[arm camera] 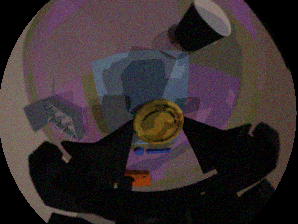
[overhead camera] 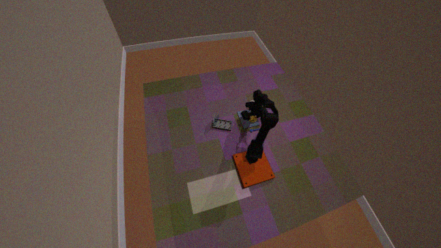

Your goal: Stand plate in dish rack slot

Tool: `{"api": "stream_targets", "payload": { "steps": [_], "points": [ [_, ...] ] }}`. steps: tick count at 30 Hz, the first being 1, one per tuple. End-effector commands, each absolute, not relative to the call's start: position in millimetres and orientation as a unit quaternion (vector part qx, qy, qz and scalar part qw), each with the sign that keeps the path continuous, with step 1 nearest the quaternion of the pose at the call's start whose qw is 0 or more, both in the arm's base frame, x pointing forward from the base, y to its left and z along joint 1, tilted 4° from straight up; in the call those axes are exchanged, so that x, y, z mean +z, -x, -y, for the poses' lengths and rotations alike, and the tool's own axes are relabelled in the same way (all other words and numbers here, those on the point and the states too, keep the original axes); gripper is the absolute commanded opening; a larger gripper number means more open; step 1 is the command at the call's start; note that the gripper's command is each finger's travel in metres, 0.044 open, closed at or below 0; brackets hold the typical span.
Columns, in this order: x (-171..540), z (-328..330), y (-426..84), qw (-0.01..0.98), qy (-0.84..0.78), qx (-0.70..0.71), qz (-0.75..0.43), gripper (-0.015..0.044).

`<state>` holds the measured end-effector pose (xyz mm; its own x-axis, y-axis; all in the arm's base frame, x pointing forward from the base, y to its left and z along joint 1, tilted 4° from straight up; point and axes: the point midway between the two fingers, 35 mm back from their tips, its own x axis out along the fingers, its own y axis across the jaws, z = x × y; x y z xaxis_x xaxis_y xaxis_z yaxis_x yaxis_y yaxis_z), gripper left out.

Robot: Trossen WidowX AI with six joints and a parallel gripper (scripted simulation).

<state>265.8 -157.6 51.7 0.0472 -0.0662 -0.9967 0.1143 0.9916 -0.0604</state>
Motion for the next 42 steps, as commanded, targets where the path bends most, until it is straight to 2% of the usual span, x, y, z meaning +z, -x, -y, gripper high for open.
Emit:
{"api": "stream_targets", "payload": {
  "steps": [1, 5, 42],
  "points": [
    [70, 160, -272, 0.729, -0.014, -0.065, -0.681, 0.0096],
    [87, 161, -274, 0.729, -0.014, -0.065, -0.681, 0.0],
    [220, 154, -272, 0.729, -0.014, -0.065, -0.681, 0.0]
  ]
}}
